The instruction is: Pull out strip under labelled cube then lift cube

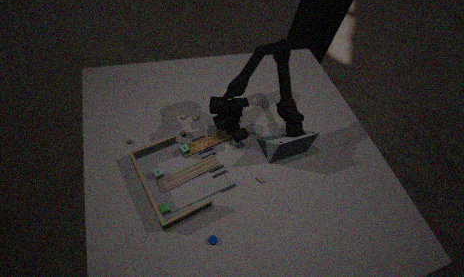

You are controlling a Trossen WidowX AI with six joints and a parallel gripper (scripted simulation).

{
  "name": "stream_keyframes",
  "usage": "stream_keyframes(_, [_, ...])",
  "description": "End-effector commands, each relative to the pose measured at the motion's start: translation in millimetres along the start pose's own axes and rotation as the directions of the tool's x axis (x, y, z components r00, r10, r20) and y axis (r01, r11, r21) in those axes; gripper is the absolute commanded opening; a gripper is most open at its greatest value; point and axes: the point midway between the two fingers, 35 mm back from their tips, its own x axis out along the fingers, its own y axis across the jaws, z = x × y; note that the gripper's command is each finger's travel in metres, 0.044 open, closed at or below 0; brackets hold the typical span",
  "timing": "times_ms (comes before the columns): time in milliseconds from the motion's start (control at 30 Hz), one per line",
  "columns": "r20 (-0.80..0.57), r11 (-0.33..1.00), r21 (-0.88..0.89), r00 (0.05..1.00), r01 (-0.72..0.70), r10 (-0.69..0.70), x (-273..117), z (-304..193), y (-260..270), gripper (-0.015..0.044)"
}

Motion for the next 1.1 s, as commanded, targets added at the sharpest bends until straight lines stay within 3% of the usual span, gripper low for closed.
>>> stream_keyframes(0, [-0.031, 1.000, -0.012, 0.999, -0.007, 0.007, 6.0, -14.4, 2.7, 0.0000])
stream_keyframes(1067, [-0.032, 1.000, -0.013, 0.999, -0.007, 0.007, 5.2, -40.4, 2.6, 0.0000])
